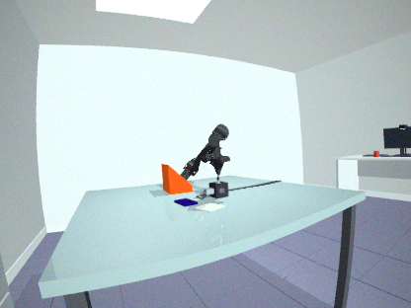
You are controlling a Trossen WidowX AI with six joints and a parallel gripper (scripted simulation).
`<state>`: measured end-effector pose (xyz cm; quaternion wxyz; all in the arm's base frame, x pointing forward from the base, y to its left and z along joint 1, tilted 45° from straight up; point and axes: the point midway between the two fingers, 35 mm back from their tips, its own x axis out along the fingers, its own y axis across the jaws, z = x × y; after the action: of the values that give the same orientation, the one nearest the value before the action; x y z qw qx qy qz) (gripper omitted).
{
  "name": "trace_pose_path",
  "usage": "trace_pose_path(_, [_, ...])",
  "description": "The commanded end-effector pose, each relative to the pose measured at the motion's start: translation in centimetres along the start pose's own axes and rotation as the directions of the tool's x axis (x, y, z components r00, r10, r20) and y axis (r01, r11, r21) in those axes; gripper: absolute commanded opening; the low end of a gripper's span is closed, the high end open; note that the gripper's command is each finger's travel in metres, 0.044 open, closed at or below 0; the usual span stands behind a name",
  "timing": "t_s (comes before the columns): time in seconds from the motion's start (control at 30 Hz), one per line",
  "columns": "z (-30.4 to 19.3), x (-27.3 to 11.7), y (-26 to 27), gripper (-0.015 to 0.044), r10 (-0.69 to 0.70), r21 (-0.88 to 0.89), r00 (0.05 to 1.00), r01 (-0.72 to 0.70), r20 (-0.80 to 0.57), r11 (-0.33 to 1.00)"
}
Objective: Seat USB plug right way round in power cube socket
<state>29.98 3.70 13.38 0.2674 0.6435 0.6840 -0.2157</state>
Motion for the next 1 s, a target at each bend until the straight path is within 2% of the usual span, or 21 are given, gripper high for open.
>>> trace_pose_path(0.0, [-0.04,0.07,0.05,0.0000,0.003,0.006,1.000,-0.003,-0.005,1.000])
trace_pose_path(0.97, [-0.01,0.41,0.05,0.0000,0.003,0.006,1.000,-0.003,-0.005,1.000])
